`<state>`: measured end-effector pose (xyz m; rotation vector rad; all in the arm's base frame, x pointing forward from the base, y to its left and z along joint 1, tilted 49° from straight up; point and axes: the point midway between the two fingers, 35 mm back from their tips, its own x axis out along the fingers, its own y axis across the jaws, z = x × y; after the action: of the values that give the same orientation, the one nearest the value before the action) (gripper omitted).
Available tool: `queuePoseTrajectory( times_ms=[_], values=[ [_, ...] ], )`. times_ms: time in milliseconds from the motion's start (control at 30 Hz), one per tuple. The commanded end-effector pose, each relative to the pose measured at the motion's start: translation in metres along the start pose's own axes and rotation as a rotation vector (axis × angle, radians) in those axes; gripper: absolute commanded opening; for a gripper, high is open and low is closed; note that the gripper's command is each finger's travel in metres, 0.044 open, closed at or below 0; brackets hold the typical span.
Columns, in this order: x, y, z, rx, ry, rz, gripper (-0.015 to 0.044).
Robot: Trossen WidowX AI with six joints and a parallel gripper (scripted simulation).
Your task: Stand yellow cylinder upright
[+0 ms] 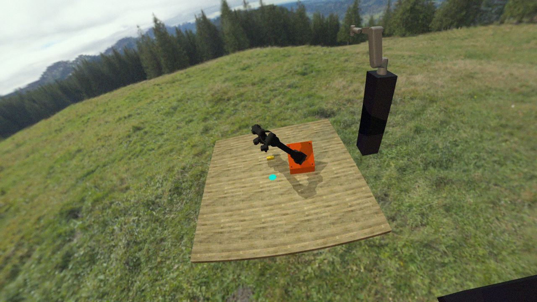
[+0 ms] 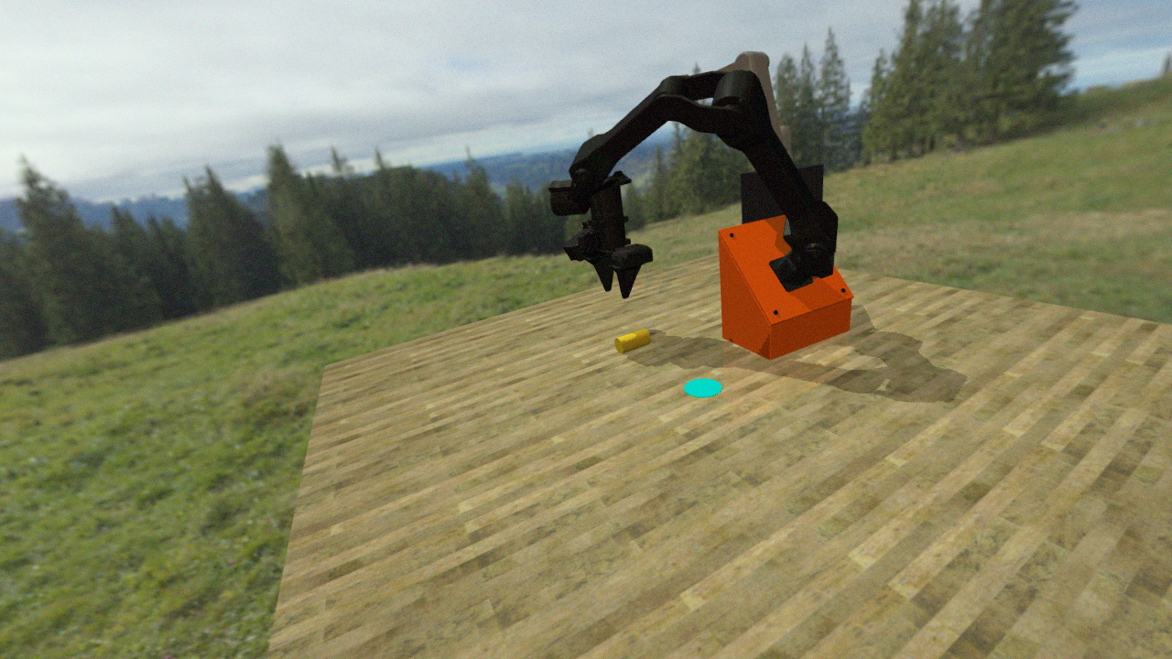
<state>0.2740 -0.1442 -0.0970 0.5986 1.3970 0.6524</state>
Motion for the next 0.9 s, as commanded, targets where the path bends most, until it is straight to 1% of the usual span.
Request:
queuePoseTrajectory(
  times_ms=[0,100,167,333,600,733,867],
  values=[
    [0.042,0.001,0.004,0.003,0.004,0.015,0.0309],
    [0.094,0.005,0.001,0.002,0.004,0.020,0.0309],
    [0.105,0.007,0.000,0.001,0.004,0.022,0.0309],
    [0.105,0.007,0.000,0.001,0.004,0.022,0.0309],
    [0.105,0.007,0.000,0.001,0.004,0.022,0.0105],
    [0.105,0.007,0.000,0.001,0.004,0.022,0.0105],
    [0.095,0.005,0.001,0.001,0.004,0.020,0.0105]
  ],
)
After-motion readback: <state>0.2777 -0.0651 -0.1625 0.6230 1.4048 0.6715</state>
